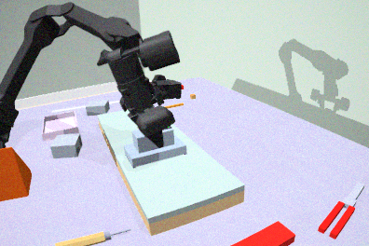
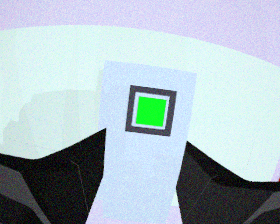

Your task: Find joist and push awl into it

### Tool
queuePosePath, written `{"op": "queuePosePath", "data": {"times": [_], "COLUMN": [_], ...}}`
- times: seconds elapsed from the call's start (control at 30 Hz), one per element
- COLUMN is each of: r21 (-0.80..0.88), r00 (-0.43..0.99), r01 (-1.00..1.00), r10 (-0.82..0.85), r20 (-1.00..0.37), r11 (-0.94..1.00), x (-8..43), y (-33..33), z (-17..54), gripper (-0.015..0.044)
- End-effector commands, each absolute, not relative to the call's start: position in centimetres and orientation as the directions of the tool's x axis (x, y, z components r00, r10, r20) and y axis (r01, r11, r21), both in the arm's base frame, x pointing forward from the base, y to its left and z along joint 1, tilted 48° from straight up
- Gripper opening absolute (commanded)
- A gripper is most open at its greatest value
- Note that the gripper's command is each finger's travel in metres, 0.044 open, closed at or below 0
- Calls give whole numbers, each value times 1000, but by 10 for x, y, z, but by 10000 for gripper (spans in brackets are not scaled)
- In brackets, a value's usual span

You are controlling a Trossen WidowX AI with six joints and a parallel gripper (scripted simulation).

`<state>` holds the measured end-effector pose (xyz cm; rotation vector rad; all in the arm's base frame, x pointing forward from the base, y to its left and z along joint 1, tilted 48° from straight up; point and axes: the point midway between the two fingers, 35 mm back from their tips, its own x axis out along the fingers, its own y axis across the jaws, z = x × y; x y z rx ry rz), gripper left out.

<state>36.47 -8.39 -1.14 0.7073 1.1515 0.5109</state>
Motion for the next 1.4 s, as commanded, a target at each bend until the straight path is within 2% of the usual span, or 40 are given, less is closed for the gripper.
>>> {"op": "queuePosePath", "data": {"times": [0.0,1.37], "r21": [738,743], "r00": [335,334], "r01": [-7,-7], "r10": [697,702], "r20": [-634,-629], "r11": [674,670], "x": [364,364], "y": [-71,39], "z": [1,121], "gripper": [0,0]}}
